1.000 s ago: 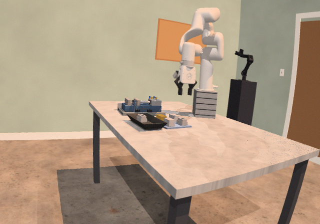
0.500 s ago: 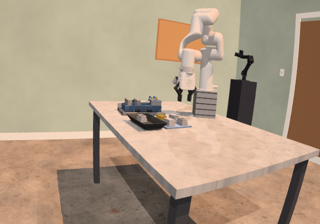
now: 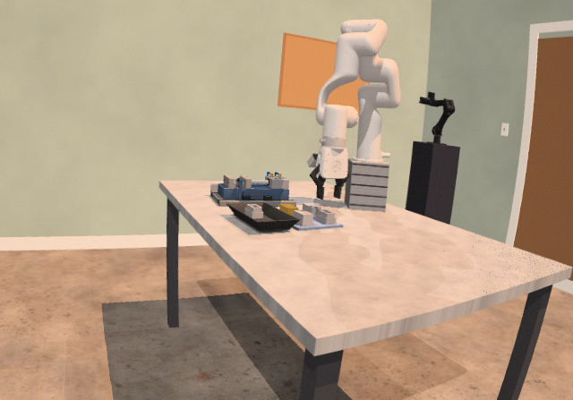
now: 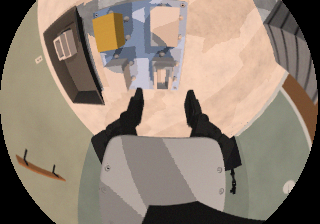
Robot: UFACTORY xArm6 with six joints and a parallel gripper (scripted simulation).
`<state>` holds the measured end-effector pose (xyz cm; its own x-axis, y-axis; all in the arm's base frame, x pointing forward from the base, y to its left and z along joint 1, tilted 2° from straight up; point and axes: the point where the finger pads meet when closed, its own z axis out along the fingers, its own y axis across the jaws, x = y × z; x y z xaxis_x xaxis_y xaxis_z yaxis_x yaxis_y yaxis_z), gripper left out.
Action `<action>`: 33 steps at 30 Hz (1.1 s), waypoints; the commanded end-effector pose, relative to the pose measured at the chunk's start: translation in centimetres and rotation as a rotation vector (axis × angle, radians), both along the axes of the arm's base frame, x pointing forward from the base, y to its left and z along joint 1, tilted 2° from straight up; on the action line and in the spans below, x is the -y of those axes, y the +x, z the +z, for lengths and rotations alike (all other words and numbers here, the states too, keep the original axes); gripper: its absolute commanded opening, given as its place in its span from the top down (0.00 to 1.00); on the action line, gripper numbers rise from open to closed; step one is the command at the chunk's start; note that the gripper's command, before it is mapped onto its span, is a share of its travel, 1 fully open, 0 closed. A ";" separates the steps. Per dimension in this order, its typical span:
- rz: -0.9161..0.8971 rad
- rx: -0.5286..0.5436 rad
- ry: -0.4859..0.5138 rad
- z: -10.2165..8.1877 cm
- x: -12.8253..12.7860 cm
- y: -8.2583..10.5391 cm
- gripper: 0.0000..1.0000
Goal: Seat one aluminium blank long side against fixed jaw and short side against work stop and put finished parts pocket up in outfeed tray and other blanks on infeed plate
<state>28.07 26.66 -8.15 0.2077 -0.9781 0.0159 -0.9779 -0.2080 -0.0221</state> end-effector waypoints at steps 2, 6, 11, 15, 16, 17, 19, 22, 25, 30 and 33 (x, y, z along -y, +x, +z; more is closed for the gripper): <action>0.000 0.006 0.001 -1.5 -0.2 0.3 0.31; 0.000 0.006 0.001 -2.5 -0.2 0.3 0.31; 0.000 0.006 0.001 -3.2 -0.2 0.3 0.31; 0.000 0.006 0.001 -3.6 -0.2 0.4 0.31; 0.000 0.006 0.001 -3.6 -0.2 0.4 0.31; 0.000 0.006 0.001 -3.6 -0.2 0.4 0.31; 0.000 0.006 0.001 -3.6 -0.2 0.4 0.31; 0.000 0.006 0.001 -3.7 -0.2 0.4 0.31; 0.000 0.006 0.001 -3.7 -0.2 0.4 0.31; 0.000 0.006 0.001 -3.7 -0.2 0.4 0.31; 0.000 0.006 0.001 -3.7 -0.2 0.4 0.31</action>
<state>28.33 26.73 -11.97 0.2074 -0.9781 0.0176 -0.9778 -0.2078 -0.0253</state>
